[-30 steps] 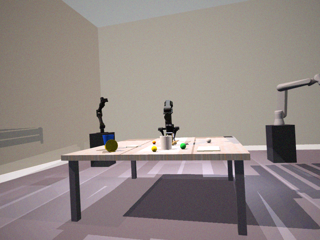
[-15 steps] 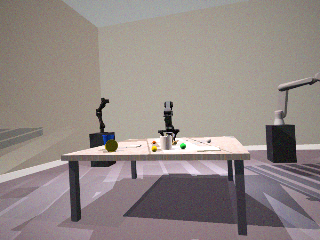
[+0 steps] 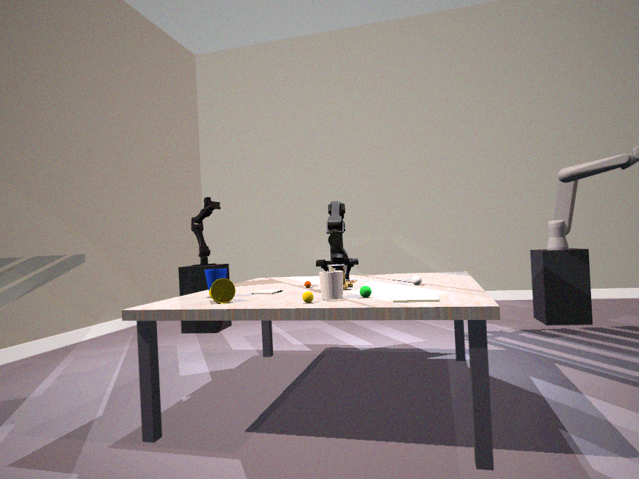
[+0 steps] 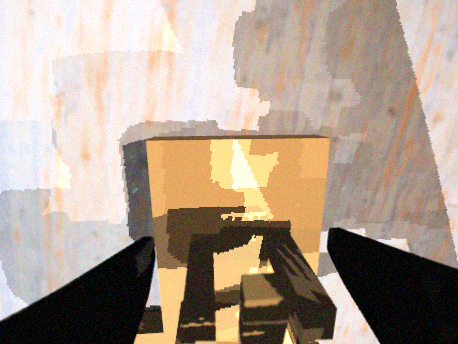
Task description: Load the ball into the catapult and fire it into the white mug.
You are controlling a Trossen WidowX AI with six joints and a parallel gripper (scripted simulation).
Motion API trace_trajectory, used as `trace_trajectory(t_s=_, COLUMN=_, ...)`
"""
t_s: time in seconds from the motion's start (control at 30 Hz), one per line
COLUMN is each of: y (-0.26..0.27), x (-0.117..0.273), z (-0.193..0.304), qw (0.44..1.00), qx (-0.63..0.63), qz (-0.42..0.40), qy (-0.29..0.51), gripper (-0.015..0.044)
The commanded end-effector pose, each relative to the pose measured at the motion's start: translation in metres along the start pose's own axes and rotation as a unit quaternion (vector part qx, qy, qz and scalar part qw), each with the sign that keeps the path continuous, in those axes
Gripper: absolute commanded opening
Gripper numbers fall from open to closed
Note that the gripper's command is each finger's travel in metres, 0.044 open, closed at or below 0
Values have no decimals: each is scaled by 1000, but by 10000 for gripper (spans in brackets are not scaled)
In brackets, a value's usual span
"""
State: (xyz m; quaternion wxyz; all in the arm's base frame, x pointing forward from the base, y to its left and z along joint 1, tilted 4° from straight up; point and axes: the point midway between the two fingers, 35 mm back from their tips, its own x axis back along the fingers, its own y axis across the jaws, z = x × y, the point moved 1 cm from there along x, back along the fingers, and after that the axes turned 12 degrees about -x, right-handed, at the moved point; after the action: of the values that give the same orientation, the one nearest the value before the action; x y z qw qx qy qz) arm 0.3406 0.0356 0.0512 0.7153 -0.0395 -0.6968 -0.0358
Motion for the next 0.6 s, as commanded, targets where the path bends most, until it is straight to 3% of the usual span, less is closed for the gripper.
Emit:
trace_trajectory(t_s=0.0, y=0, x=0, z=0, qw=1000, qx=0, qz=0, qy=0, gripper=256)
trace_trajectory(t_s=0.17, y=0, x=0, z=0, qw=1000, qx=0, qz=0, qy=0, gripper=125)
trace_trajectory(t_s=0.37, y=0, x=3, z=0, qw=1000, qx=0, qz=0, qy=0, gripper=65)
trace_trajectory(t_s=0.47, y=0, x=39, z=-1, qw=1000, qx=0, qz=0, qy=0, gripper=0)
trace_trajectory(t_s=0.57, y=0, x=50, z=-1, qw=1000, qx=0, qz=1, qy=0, gripper=0)
